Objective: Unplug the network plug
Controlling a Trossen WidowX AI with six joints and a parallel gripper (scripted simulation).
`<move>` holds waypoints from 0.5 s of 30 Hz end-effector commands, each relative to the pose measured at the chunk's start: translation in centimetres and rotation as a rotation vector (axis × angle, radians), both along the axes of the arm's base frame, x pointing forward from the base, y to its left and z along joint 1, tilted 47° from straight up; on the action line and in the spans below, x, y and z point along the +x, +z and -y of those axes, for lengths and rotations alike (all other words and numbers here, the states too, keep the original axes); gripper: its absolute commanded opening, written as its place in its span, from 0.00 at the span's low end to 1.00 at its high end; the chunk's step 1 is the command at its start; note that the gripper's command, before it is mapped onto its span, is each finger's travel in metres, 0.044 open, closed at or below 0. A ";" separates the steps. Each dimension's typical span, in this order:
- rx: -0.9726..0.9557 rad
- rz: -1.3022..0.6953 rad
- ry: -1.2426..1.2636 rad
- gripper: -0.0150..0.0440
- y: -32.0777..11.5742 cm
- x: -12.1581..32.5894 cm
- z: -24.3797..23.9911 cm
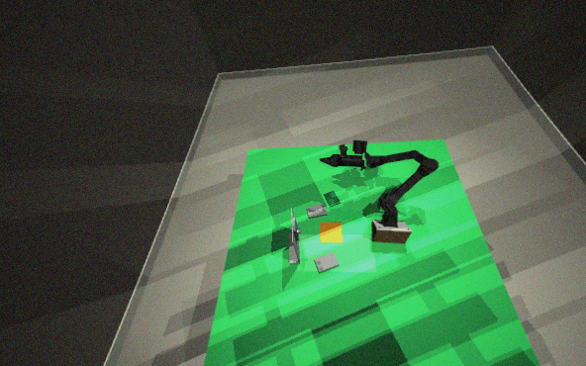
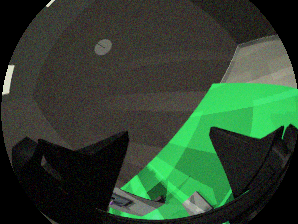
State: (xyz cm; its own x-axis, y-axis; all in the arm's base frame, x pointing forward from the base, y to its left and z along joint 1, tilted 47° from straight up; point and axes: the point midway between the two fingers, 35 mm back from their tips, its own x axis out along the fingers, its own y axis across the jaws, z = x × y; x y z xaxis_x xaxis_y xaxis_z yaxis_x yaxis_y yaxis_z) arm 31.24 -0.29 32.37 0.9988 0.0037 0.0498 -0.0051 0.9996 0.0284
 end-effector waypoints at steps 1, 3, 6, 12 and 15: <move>0.001 -0.001 0.001 0.89 0.0 0.0 0.0; 0.009 -0.005 0.006 0.80 -0.4 0.3 -0.2; 0.034 -0.022 0.022 0.67 -1.5 1.1 -0.9; 0.100 -0.067 0.064 0.52 -4.5 2.9 -2.8; 0.131 -0.090 0.084 0.52 -6.1 3.5 -3.8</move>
